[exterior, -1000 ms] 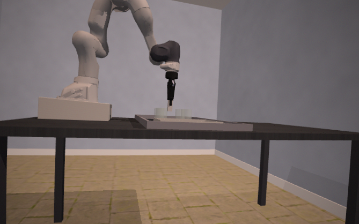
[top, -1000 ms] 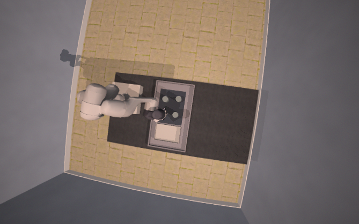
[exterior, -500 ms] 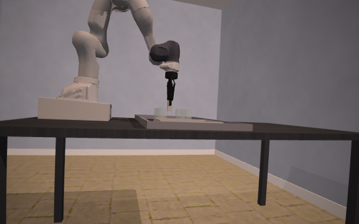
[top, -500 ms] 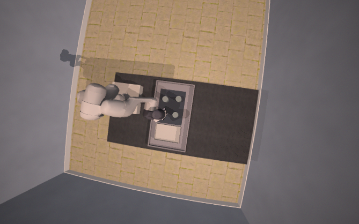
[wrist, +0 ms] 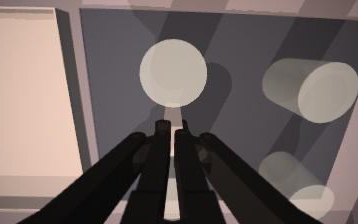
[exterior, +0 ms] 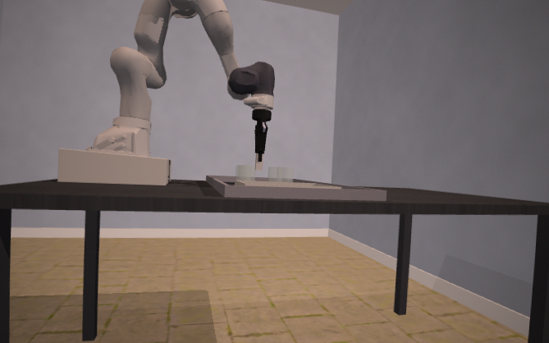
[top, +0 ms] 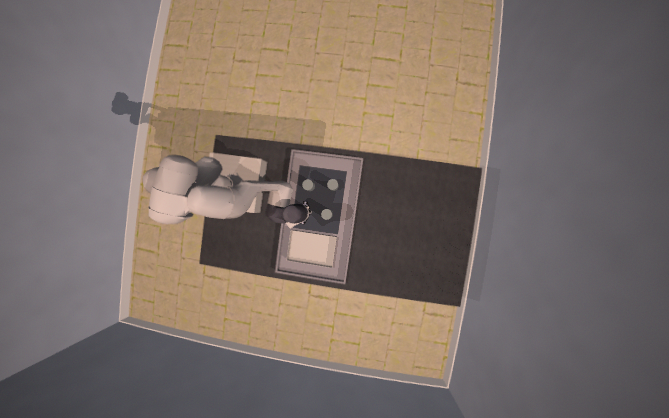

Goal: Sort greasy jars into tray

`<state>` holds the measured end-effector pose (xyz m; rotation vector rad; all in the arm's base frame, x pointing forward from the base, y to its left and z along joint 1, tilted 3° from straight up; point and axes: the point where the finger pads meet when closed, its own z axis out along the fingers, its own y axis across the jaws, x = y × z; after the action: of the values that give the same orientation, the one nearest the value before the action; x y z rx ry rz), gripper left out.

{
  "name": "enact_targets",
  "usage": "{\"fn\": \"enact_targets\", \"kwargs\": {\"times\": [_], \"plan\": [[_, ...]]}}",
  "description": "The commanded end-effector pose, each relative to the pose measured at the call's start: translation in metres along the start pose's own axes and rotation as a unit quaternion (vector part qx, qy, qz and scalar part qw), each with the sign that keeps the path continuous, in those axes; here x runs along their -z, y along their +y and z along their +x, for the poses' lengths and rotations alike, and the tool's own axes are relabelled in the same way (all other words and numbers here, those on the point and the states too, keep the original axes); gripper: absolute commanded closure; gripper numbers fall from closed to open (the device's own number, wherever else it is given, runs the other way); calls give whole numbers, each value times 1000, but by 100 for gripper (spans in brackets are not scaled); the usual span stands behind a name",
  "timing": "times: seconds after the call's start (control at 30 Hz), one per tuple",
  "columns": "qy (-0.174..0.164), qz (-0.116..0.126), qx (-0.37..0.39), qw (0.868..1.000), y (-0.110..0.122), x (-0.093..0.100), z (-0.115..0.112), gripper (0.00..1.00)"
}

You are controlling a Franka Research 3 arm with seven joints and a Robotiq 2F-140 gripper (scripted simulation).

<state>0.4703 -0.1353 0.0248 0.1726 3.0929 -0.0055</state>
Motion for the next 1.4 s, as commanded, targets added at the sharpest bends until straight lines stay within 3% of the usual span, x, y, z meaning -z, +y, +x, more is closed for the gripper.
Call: {"fn": "enact_targets", "kwargs": {"times": [0.0,1.37], "plan": [[-2,0,2,1000,0,1,-1,100],[-2,0,2,1000,0,5,4,100]]}}
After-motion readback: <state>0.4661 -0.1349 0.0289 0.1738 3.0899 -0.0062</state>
